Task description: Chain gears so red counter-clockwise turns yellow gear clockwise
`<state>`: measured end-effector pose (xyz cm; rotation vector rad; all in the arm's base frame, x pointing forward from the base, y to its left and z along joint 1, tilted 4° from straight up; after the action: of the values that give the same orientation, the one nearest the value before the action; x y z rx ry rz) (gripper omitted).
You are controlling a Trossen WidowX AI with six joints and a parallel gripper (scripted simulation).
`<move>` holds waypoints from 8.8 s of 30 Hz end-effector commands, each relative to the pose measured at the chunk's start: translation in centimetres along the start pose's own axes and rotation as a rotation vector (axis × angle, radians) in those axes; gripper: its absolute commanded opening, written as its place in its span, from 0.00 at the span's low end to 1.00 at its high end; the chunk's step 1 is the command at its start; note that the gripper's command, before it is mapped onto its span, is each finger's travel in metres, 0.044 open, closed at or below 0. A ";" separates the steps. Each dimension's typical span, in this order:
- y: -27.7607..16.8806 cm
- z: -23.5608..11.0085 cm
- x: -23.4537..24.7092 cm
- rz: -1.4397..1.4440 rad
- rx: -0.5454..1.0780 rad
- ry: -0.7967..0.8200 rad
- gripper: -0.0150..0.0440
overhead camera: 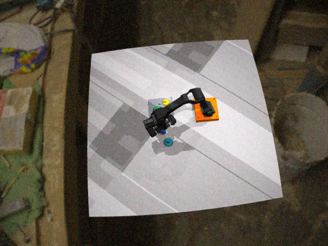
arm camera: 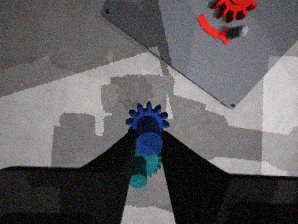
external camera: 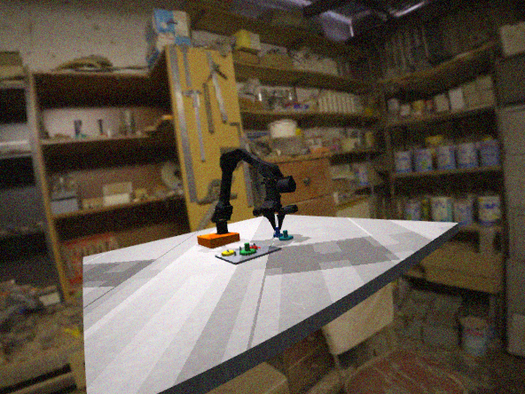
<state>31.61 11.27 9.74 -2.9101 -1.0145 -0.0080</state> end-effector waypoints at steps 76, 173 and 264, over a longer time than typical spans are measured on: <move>6.3 -8.7 -2.7 0.005 -0.007 -0.001 0.25; 18.1 -3.1 -12.7 0.785 -0.013 0.000 0.25; 18.1 1.5 -12.7 0.782 -0.013 0.000 0.49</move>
<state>32.89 -10.69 6.68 -3.0929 0.1339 0.0224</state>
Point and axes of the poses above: the point midway between the two fingers, 35 mm back from their tips, its own z axis out along the fingers, its own x axis across the jaws, y = z × x, the point moved 4 cm from there along -z, back along the fingers, and after that the axes turned 8 degrees about -z, right-handed, at the moved point
